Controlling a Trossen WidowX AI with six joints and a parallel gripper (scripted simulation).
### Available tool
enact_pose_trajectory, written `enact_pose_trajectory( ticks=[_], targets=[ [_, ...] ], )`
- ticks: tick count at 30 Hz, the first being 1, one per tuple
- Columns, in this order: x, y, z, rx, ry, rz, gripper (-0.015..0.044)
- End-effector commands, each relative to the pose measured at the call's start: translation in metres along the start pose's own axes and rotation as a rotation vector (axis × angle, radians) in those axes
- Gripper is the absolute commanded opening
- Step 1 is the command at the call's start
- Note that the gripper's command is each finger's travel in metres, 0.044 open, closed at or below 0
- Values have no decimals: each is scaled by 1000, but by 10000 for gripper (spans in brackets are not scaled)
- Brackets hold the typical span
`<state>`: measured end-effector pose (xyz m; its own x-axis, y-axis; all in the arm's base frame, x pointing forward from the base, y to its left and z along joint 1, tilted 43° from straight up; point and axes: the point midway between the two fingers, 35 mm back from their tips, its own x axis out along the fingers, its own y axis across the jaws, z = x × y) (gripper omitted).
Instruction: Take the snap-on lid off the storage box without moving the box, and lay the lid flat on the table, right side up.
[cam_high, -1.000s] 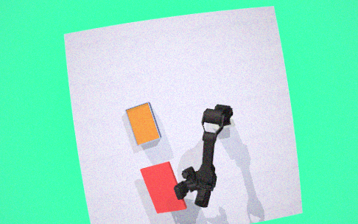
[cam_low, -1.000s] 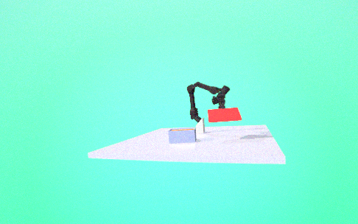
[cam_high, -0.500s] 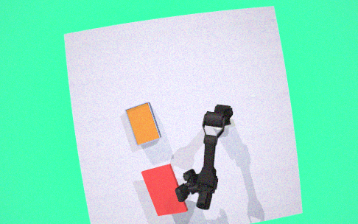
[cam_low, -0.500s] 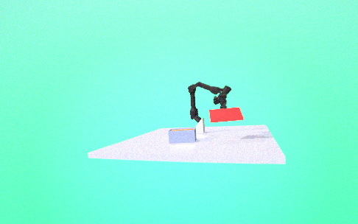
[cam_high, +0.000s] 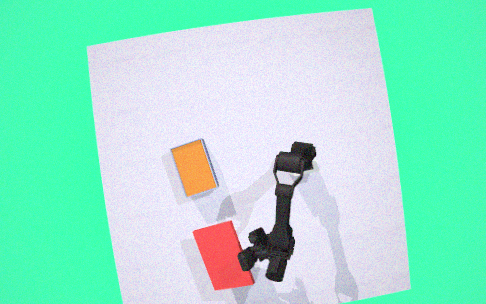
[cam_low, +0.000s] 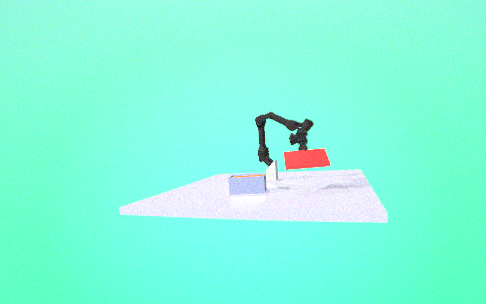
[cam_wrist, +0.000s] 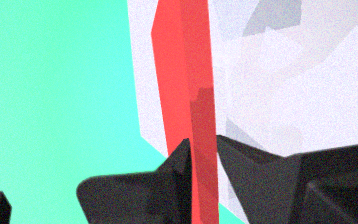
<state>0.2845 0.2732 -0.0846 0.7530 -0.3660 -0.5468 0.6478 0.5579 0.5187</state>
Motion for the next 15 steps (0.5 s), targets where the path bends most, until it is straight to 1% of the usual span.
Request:
enact_pose_trajectory(
  ticks=[1,15],
  targets=[
    [2,-1,1,-2,-5,8,0],
    [9,-10,1,-2,-6,9,0]
  ],
)
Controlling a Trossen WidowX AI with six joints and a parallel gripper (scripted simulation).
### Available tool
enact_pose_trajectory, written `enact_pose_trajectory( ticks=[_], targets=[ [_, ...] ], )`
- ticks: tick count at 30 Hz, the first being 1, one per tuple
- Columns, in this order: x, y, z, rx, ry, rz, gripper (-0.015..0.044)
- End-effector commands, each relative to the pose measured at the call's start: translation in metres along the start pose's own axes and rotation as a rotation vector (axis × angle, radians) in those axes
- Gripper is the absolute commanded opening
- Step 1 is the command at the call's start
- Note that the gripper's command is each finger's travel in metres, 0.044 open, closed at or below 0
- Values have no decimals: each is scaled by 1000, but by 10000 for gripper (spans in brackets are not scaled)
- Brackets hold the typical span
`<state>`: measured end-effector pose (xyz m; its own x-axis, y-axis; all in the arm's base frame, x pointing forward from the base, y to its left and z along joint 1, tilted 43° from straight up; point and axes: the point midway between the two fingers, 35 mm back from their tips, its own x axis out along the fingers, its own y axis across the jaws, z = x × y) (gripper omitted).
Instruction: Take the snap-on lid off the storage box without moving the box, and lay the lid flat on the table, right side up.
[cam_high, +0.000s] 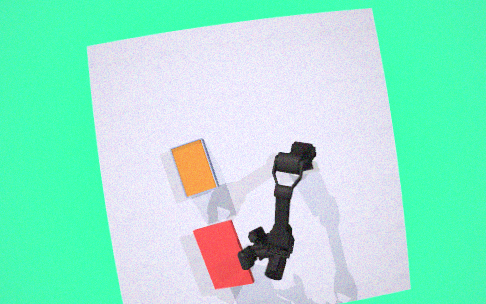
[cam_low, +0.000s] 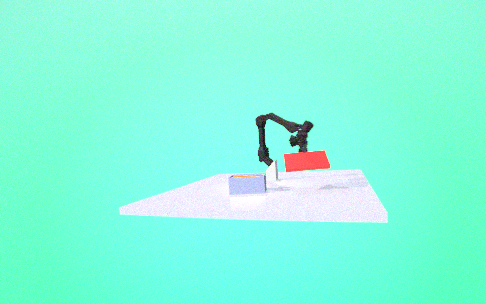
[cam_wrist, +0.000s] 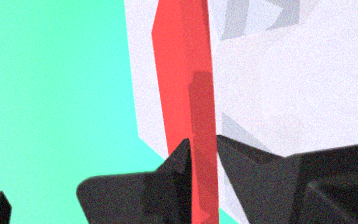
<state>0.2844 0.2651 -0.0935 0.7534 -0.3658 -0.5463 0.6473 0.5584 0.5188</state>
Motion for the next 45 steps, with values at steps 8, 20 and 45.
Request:
enact_pose_trajectory(
  ticks=[8,20,45],
  targets=[
    [6,-5,1,-2,-6,8,0],
    [12,-13,1,-2,-6,8,0],
    [25,-28,1,-2,-6,8,0]
  ],
)
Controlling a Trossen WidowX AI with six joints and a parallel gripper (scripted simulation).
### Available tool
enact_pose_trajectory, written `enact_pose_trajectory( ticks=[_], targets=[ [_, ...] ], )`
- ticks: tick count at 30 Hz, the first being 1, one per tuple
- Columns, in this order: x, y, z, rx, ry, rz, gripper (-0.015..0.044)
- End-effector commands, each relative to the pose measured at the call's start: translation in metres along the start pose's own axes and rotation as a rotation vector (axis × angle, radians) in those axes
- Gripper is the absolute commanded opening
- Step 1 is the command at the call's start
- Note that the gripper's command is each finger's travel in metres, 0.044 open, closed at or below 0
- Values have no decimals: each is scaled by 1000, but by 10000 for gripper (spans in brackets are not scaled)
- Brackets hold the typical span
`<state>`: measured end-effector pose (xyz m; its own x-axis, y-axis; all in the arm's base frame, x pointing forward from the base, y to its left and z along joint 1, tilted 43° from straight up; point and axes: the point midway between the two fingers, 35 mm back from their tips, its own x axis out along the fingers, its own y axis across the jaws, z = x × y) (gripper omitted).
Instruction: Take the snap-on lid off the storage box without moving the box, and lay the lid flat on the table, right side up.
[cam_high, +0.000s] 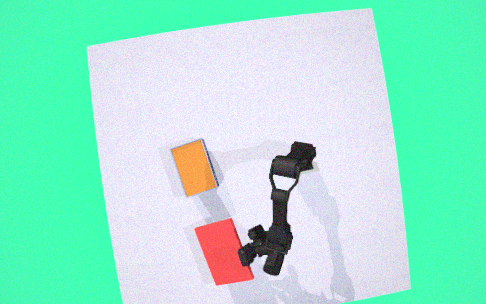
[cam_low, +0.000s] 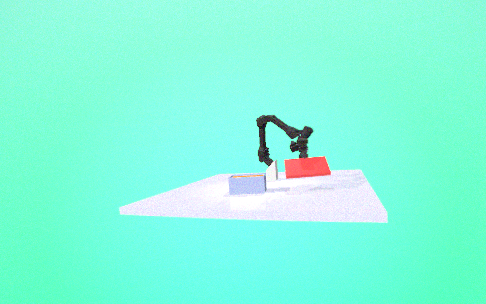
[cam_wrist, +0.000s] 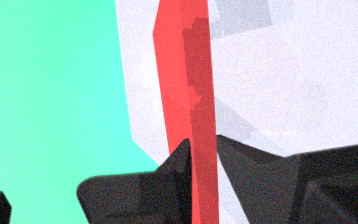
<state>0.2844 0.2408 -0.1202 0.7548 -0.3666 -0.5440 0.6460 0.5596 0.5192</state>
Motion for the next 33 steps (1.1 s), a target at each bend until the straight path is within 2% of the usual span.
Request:
enact_pose_trajectory(
  ticks=[1,33],
  targets=[
    [2,-1,1,-1,-4,7,0],
    [19,-21,1,-2,-5,7,0]
  ],
)
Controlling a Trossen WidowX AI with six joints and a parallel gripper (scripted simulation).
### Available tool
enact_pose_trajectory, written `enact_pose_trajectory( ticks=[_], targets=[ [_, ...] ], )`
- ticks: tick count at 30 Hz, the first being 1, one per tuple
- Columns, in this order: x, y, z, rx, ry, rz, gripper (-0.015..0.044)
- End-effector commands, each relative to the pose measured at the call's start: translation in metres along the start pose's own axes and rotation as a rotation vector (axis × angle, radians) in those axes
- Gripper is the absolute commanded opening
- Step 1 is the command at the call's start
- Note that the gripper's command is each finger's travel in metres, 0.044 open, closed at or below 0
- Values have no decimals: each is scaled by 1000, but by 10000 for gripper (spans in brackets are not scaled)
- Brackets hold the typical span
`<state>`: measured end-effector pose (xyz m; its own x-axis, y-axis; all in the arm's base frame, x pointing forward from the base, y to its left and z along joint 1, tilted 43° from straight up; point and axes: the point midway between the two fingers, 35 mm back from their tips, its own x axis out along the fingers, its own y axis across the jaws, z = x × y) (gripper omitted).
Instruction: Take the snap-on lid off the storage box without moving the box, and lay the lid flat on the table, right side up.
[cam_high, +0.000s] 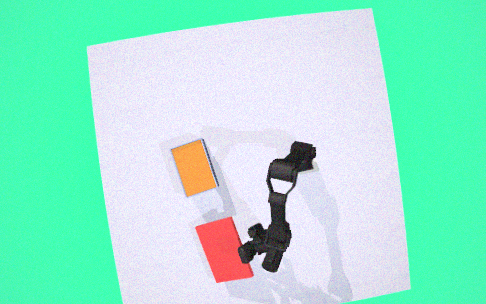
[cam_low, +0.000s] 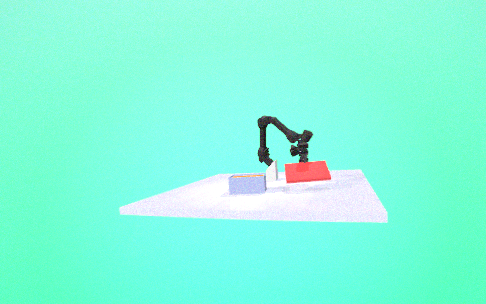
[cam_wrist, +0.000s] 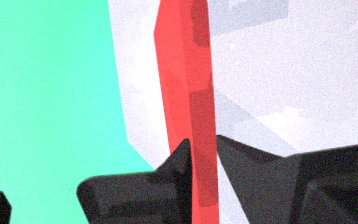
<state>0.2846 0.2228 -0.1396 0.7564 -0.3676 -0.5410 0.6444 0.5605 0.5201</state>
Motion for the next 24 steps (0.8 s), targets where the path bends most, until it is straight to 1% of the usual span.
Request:
enact_pose_trajectory(
  ticks=[1,24],
  targets=[
    [2,-1,0,-1,-2,5,0],
    [14,-15,1,-2,-2,5,0]
  ],
)
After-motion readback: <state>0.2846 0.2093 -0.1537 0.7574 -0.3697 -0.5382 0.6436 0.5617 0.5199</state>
